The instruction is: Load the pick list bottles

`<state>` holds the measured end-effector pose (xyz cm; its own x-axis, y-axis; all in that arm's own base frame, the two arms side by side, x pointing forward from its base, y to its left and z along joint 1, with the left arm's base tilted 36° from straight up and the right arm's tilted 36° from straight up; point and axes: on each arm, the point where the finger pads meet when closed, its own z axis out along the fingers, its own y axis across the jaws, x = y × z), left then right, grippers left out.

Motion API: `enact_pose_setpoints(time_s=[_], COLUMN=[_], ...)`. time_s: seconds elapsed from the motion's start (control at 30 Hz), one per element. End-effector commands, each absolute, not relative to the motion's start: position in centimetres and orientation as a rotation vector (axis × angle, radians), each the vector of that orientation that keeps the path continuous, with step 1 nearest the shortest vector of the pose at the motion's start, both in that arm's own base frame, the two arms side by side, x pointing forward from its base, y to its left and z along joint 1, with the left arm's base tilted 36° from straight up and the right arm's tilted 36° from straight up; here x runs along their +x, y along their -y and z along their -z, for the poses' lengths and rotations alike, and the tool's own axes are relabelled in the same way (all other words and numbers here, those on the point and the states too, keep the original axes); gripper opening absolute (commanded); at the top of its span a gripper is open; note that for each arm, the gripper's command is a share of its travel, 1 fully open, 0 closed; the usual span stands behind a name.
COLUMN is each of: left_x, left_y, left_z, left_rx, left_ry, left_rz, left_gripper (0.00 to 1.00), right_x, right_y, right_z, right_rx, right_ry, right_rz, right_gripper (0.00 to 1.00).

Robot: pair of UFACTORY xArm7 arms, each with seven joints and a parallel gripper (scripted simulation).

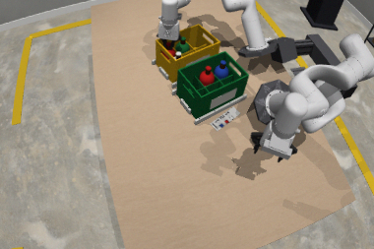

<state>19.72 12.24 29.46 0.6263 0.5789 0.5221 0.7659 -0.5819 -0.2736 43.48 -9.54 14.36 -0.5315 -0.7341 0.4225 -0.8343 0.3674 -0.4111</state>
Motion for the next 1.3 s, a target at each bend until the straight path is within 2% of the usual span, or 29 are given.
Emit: enact_pose_setpoints(time_s=[0.0, 1.27], left_x=[19.8, 19.8], left_y=[-12.2, -12.2], left_z=[-29.6, -29.6], left_rx=[-2.372, -2.372], left_ry=[1.057, 1.057], left_rz=[0.529, 0.529], left_gripper=[1.00, 1.00], right_x=[43.6, 43.0], right_y=[9.4, 7.2], right_z=[-14.4, -17.6], right_rx=[1.426, 1.427], right_ry=[2.455, 2.456], right_rz=[-0.893, -0.894], right_gripper=[0.00, 0.00])
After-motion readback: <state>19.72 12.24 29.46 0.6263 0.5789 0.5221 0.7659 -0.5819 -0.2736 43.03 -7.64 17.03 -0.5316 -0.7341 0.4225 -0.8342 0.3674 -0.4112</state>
